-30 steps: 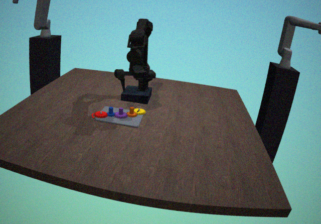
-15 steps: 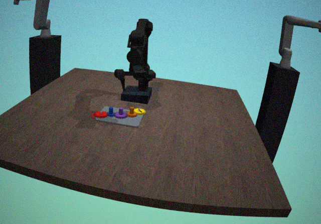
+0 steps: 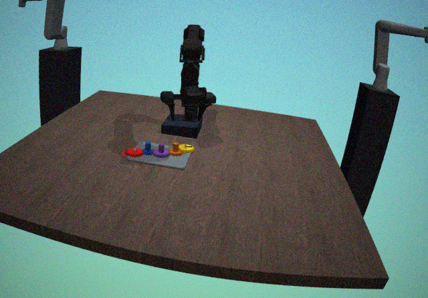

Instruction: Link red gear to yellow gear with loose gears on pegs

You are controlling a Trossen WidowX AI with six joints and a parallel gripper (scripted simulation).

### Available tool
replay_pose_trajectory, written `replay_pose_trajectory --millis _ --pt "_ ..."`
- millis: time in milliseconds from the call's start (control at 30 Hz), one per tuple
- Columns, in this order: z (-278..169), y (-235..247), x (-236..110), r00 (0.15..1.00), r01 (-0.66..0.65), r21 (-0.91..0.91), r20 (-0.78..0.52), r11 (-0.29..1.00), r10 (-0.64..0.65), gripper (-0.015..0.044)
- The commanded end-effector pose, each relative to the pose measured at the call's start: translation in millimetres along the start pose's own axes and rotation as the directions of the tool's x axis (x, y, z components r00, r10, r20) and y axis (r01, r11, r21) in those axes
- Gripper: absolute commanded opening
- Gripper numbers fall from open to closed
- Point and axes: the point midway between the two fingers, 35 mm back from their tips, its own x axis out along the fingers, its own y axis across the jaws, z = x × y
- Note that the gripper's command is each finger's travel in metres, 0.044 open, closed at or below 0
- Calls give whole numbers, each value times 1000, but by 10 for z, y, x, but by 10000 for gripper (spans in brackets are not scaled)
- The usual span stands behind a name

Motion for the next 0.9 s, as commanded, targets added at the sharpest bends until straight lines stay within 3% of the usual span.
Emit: replay_pose_trajectory --millis 0,200,433,867 --pt "166 478 -55 1000 -9 -16 -6 1000 9 440" --pt "254 1356 -200 1000 -25 -36 0 999 25 440" --pt "60 2268 -336 1000 -21 -20 -8 1000 20 440" --pt "31 2341 -346 1000 -19 -16 -9 1000 18 440"
